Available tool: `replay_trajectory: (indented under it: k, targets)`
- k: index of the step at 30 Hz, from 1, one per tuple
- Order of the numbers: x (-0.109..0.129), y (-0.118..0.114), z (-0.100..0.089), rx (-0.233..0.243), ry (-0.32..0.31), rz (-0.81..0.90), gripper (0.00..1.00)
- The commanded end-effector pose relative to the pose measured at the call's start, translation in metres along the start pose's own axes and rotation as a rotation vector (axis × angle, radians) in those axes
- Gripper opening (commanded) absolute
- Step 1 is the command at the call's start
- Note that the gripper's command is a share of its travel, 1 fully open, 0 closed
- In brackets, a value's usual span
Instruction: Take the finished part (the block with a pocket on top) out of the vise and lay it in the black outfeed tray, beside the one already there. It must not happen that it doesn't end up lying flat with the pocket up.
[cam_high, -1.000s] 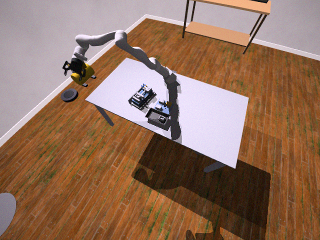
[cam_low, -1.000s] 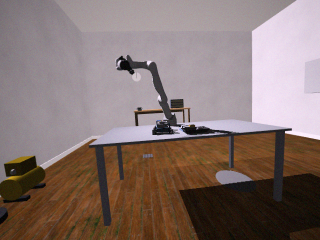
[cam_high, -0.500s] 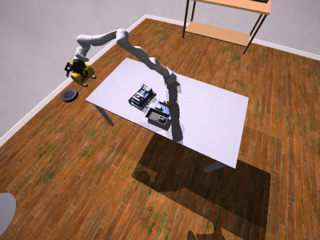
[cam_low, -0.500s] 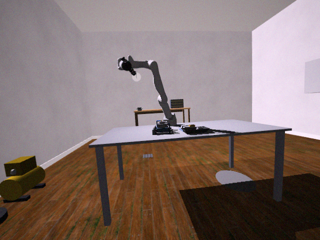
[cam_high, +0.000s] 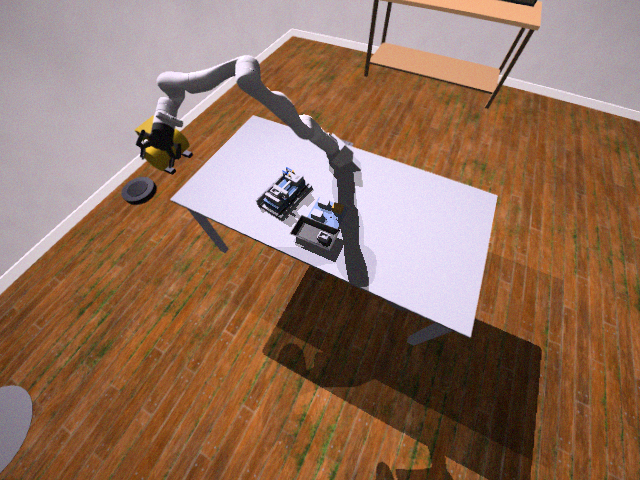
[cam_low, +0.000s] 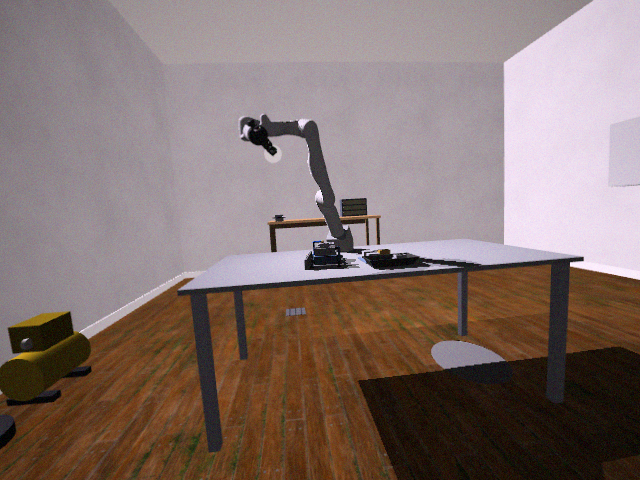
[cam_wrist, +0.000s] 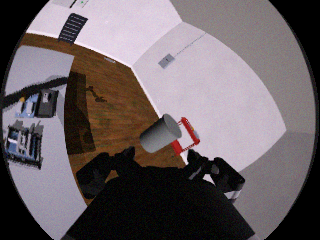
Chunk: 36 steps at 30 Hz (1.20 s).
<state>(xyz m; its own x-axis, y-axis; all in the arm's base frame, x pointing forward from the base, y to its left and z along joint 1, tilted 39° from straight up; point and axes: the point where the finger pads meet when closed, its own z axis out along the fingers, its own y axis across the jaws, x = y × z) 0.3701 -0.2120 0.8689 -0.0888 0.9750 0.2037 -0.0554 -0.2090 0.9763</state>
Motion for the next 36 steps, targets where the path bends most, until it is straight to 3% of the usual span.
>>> replay_trajectory:
  k: [1,4,5,13,14,22,23,31,32,36]
  targets:
    - [0.006,0.001,-0.001,-0.003,0.003,-0.006,1.0]
    - [0.006,0.001,-0.001,-0.003,0.003,-0.006,1.0]
    - [0.007,-0.014,0.004,0.021,-0.02,0.0,1.0]
    - [0.007,-0.014,0.004,0.021,-0.02,0.0,1.0]
    - [0.009,-0.03,0.008,0.047,-0.043,0.005,1.0]
    - [0.009,-0.03,0.008,0.047,-0.043,0.005,1.0]
    - [0.01,-0.047,0.013,0.074,-0.067,0.008,1.0]
    - [0.01,-0.047,0.013,0.074,-0.067,0.008,1.0]
    - [0.011,-0.065,0.016,0.103,-0.09,0.011,1.0]
    - [0.011,-0.065,0.016,0.103,-0.09,0.011,1.0]
